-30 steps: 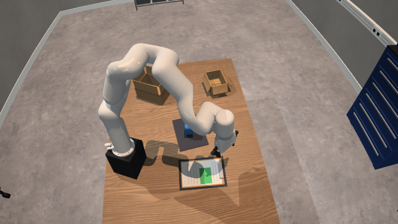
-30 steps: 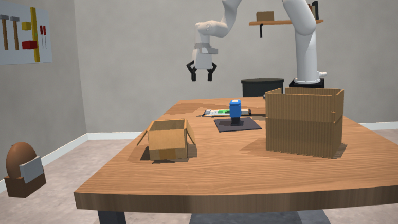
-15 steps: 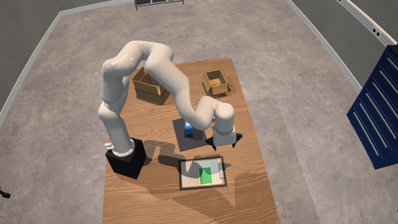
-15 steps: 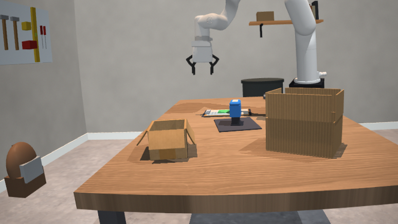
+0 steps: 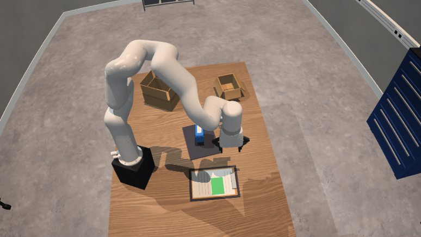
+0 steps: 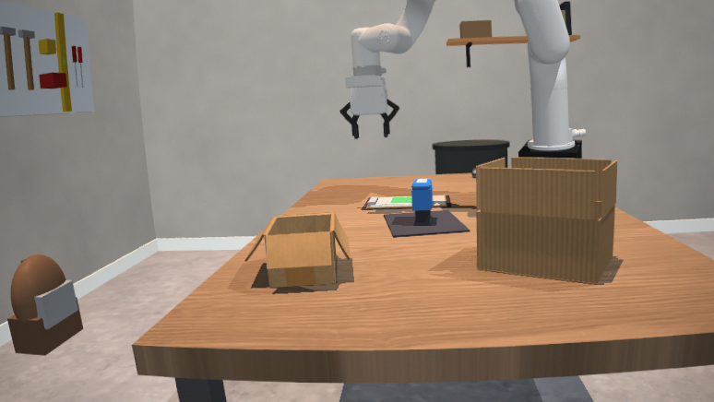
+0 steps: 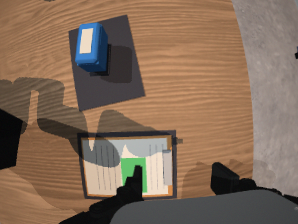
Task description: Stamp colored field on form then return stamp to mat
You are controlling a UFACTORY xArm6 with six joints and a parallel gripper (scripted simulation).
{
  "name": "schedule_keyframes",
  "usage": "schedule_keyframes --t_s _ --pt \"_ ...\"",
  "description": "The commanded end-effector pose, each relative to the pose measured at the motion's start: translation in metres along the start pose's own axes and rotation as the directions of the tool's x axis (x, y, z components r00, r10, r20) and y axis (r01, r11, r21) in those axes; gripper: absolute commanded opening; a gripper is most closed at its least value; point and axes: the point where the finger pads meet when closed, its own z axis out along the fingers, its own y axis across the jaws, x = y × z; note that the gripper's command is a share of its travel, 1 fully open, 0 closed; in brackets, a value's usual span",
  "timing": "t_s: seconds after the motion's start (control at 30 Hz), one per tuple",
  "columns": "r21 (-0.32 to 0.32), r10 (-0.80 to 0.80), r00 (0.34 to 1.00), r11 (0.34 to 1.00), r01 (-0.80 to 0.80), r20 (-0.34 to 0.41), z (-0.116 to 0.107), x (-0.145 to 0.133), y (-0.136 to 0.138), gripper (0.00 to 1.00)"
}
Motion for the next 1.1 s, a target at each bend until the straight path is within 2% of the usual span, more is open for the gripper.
schedule_keyframes --t_s 0.0,0.3,0.37,0.4,0.57,1.07 --pt "-0.007 0.000 1.000 1.000 0.000 0.003 0.009 0.053 -0.037 0.87" --pt "-0.007 0.000 1.000 1.000 0.000 0.003 0.029 0.133 -0.098 0.87" --pt "-0.007 0.000 1.000 1.000 0.000 0.003 0.029 0.133 -0.098 0.87" --pt "-0.007 0.000 1.000 1.000 0.000 0.003 0.034 0.160 -0.117 0.87" --pt "-0.007 0.000 1.000 1.000 0.000 0.003 0.041 0.197 -0.143 0.87" --pt "-0.007 0.000 1.000 1.000 0.000 0.003 0.042 0.202 -0.147 0.87"
